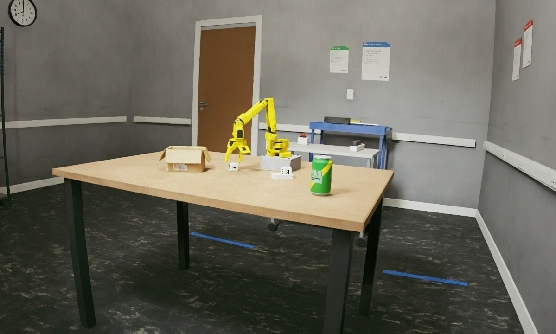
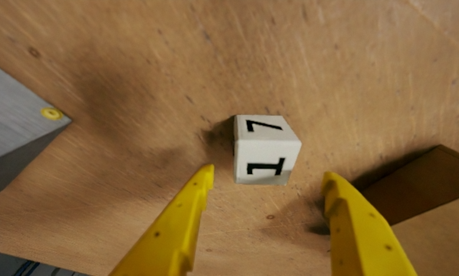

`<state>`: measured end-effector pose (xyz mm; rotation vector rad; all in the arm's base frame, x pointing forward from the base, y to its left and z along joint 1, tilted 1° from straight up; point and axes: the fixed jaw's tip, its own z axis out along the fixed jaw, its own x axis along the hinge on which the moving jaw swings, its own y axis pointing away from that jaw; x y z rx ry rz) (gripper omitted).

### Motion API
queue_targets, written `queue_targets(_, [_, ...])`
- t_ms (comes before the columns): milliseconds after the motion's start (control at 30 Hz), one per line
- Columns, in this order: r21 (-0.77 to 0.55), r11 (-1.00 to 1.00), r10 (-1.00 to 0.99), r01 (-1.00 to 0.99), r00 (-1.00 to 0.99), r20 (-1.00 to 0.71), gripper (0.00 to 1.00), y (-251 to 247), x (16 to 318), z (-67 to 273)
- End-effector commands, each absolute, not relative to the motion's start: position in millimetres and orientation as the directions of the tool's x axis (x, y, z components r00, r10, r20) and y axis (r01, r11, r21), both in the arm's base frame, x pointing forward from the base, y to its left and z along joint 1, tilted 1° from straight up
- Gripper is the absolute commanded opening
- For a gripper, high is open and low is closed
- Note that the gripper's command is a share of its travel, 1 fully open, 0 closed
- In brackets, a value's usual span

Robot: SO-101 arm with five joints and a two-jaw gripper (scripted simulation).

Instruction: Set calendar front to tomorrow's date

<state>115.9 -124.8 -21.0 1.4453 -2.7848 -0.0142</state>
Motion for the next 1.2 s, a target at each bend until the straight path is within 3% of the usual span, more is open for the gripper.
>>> queue_targets(0, [0.027, 0.573, -0.819, -0.819, -0.573, -0.005, 0.35, -120.5, 114.9, -30.1])
queue_targets(1167, [0.027, 0.573, -0.819, -0.819, -0.573, -0.005, 0.33, -119.8, 114.8, -44.1])
